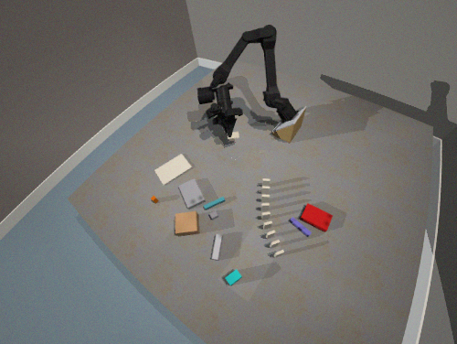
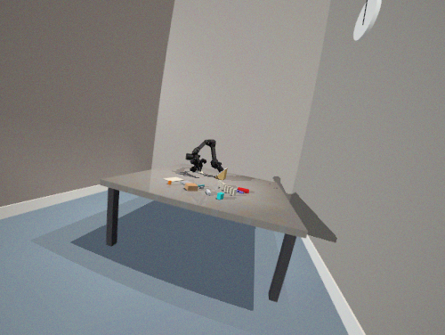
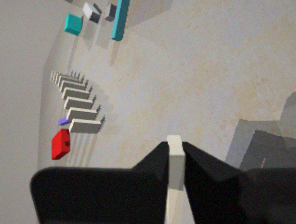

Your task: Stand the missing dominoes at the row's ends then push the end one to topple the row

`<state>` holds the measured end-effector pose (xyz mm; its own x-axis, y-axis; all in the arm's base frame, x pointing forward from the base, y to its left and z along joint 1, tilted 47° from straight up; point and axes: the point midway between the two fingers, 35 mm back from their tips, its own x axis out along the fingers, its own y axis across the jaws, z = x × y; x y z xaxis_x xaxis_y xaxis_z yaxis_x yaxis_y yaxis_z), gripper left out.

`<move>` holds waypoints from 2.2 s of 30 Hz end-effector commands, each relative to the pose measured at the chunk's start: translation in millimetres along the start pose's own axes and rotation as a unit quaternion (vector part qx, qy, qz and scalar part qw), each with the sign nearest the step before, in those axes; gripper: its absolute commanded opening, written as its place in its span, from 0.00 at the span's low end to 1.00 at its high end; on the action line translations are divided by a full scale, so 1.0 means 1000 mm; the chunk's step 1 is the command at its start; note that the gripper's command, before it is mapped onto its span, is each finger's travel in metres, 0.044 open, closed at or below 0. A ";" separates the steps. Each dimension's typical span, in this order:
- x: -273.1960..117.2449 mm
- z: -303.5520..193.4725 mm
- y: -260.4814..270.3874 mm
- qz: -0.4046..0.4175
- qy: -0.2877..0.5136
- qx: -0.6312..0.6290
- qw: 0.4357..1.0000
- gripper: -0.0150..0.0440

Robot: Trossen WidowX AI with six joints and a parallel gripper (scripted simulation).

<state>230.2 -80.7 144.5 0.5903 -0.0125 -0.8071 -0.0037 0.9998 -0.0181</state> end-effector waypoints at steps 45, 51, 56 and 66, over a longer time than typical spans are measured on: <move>-0.064 0.002 -0.031 -0.080 -0.397 -0.282 0.870 0.29; -0.072 -0.007 -0.024 -0.095 -0.426 -0.338 0.834 0.29; -0.078 -0.016 -0.015 -0.107 -0.444 -0.385 0.802 0.29; -0.078 -0.017 -0.014 -0.108 -0.446 -0.391 0.798 0.29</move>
<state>171.0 -95.2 199.1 0.9846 0.1749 -0.0029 -0.1200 0.6635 -0.7385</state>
